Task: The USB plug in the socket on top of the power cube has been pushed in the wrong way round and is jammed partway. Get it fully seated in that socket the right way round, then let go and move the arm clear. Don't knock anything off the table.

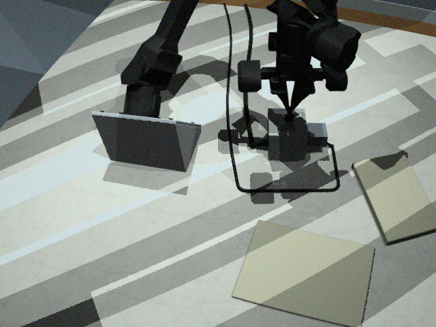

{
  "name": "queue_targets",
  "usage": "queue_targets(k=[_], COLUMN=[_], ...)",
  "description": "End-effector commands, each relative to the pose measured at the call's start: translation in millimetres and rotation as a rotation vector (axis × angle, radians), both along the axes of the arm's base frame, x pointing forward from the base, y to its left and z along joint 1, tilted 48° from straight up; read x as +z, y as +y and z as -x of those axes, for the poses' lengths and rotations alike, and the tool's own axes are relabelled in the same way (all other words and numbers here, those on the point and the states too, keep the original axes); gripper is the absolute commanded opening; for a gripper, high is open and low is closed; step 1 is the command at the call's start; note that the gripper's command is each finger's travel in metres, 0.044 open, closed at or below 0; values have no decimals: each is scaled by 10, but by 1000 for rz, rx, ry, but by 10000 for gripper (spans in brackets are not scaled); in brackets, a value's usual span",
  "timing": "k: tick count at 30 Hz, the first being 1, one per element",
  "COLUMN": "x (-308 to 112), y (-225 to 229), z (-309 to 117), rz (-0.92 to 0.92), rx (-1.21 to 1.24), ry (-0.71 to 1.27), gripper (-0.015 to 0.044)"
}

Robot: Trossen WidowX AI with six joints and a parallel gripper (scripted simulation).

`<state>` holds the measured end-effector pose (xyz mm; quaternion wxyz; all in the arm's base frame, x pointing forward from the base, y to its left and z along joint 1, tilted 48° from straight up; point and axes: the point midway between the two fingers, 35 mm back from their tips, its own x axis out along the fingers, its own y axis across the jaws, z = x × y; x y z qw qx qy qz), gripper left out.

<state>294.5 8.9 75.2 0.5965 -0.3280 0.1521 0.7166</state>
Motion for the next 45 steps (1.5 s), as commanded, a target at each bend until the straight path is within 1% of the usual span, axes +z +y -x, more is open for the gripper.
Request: queue_targets(k=[1, 45], x=[2, -13], y=[11, 67], z=[0, 14], rz=[-6, -30], rx=[-5, -13], ry=[4, 24], gripper=[0, 0])
